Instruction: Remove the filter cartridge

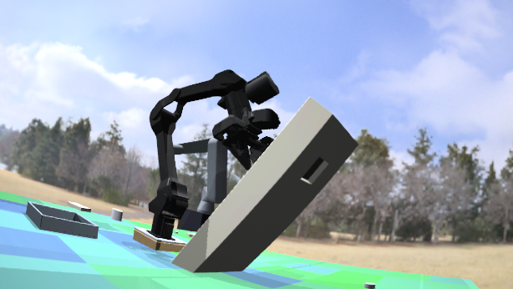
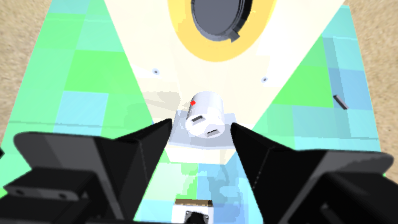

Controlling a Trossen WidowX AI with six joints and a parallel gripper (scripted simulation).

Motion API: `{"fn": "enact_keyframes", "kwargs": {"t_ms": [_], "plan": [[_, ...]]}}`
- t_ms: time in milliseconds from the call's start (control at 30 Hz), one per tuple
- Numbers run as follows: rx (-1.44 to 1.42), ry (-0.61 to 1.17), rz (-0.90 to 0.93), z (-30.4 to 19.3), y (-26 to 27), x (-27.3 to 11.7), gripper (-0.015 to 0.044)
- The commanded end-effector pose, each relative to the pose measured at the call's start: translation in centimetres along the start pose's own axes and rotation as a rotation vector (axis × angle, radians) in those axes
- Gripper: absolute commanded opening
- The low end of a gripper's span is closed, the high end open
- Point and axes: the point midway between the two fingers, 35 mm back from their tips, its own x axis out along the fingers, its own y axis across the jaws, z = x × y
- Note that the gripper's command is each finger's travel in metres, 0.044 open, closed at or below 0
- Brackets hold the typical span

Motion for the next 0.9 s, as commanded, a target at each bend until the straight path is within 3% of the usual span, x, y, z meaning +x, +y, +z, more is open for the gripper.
{"fn": "enact_keyframes", "kwargs": {"t_ms": [0, 433, 867], "plan": [[-0.005, 0.006, -0.003, -0.2, 0.0, 0.9, 0.0305], [-0.005, 0.005, -0.003, -0.3, -0.1, 2.4, 0.0305], [0.000, 0.002, -0.002, -0.1, 0.0, 2.0, 0.0218]]}}
